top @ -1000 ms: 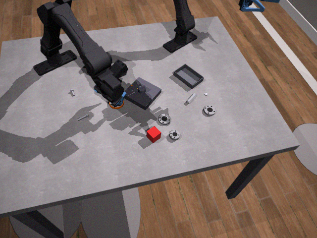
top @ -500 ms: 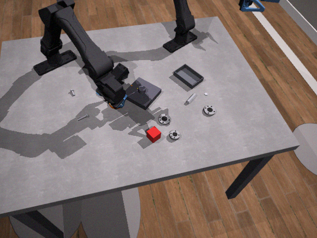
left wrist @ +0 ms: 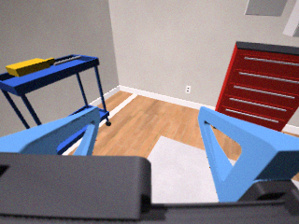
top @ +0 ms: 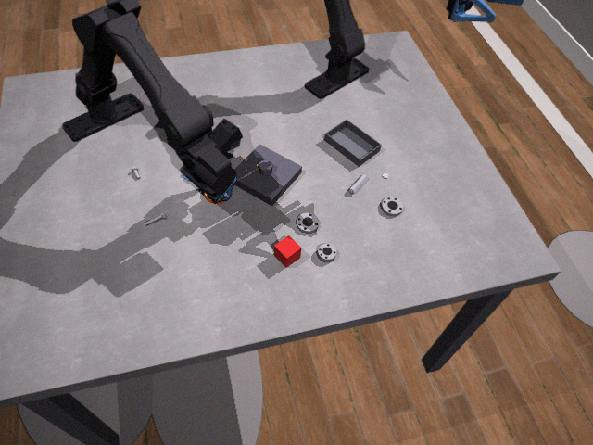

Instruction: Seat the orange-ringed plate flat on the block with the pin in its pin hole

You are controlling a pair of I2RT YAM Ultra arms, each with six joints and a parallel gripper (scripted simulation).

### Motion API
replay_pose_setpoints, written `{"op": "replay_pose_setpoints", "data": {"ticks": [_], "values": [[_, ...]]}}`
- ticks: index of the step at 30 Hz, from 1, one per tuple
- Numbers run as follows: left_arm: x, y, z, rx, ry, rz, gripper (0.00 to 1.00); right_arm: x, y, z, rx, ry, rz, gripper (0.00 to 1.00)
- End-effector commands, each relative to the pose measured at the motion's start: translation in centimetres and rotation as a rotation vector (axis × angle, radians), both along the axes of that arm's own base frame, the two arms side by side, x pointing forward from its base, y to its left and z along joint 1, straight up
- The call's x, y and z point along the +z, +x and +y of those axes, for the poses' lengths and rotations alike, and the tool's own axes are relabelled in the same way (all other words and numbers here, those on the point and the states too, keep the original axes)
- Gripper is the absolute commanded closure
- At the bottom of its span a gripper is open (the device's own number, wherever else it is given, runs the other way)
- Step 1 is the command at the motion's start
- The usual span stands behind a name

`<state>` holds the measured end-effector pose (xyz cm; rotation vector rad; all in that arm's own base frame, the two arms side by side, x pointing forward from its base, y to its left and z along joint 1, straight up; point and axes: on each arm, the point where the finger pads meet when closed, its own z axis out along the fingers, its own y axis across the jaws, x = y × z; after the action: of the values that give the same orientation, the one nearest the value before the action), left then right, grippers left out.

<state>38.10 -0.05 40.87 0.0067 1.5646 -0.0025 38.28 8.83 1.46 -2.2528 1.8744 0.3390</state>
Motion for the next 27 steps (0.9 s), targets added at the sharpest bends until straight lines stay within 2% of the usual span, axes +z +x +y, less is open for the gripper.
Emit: {"op": "replay_pose_setpoints", "data": {"ticks": [1,7,11,27], "values": [[2.1,-0.4,-0.3,-0.011,0.007,-0.044,0.0,1.7,1.0,0.1,-0.011,0.022,-0.044,1.0],[2.1,-0.4,-0.3,-0.011,0.007,-0.044,0.0,1.7,1.0,0.1,-0.011,0.022,-0.044,1.0],[2.1,-0.4,-0.3,-0.011,0.007,-0.044,0.0,3.2,1.2,0.2,-0.01,0.024,-0.061,1.0],[2.1,-0.4,-0.3,-0.011,0.007,-0.044,0.0,5.4,0.8,0.1,-0.005,0.023,-0.053,1.0]]}}
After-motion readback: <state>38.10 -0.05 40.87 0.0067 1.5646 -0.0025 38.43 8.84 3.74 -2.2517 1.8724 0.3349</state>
